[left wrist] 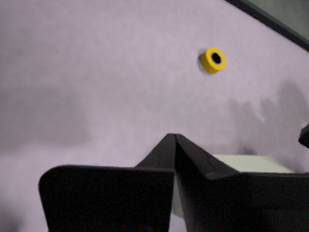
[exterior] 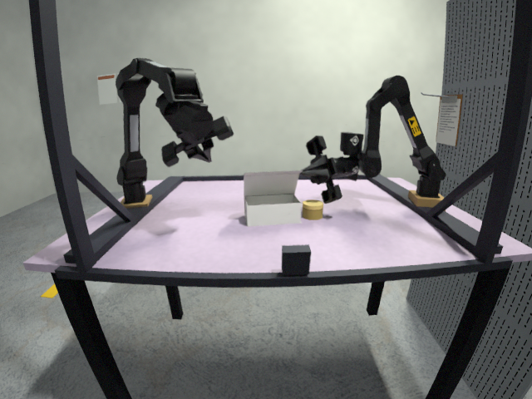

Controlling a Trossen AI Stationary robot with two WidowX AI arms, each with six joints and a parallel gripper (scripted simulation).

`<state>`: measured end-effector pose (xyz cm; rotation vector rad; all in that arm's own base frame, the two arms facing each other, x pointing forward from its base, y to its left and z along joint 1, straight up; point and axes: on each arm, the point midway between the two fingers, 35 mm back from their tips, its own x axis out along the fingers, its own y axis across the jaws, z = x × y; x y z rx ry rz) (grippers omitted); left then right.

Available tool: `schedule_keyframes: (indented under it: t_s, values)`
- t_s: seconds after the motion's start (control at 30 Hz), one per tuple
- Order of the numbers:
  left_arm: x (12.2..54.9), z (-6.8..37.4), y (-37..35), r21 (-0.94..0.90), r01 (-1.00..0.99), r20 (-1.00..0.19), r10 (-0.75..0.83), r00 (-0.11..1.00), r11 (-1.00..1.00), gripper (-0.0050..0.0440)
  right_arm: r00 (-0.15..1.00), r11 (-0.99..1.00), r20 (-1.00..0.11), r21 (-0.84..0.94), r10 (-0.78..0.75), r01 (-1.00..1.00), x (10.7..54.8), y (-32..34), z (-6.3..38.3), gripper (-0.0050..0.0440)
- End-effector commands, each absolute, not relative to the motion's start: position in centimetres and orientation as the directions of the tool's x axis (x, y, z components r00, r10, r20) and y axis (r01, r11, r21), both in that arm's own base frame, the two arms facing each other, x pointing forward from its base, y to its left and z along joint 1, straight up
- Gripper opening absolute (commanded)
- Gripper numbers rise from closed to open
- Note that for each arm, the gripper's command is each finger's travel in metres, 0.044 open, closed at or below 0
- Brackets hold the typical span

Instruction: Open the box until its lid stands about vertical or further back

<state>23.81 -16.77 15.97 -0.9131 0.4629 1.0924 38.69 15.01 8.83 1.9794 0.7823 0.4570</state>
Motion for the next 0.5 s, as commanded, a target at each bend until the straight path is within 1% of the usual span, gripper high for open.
schedule_keyframes:
  t_s: [0.0, 0.07, 0.13, 0.47]
  values:
    - [23.6, 16.4, -20.3, -0.415, -0.891, -0.734, 0.511, 0.447, 0.183, -0.0050, 0.730, -0.370, 0.010, 0.866, 0.683, 0.335, 38.7, 14.9, 9.1, 0.0003]
    - [23.1, 16.4, -22.7, -0.417, -0.885, -0.740, 0.489, 0.463, 0.206, -0.0050, 0.730, -0.370, 0.010, 0.866, 0.683, 0.335, 38.7, 14.9, 9.1, 0.0003]
    - [22.9, 16.4, -23.6, -0.419, -0.882, -0.742, 0.480, 0.468, 0.213, -0.0050, 0.730, -0.370, 0.010, 0.866, 0.683, 0.335, 38.7, 14.9, 9.1, 0.0003]
    - [22.9, 16.4, -23.6, -0.420, -0.882, -0.741, 0.481, 0.469, 0.214, -0.0050, 0.730, -0.370, 0.010, 0.866, 0.683, 0.335, 38.7, 14.9, 9.1, 0.0003]
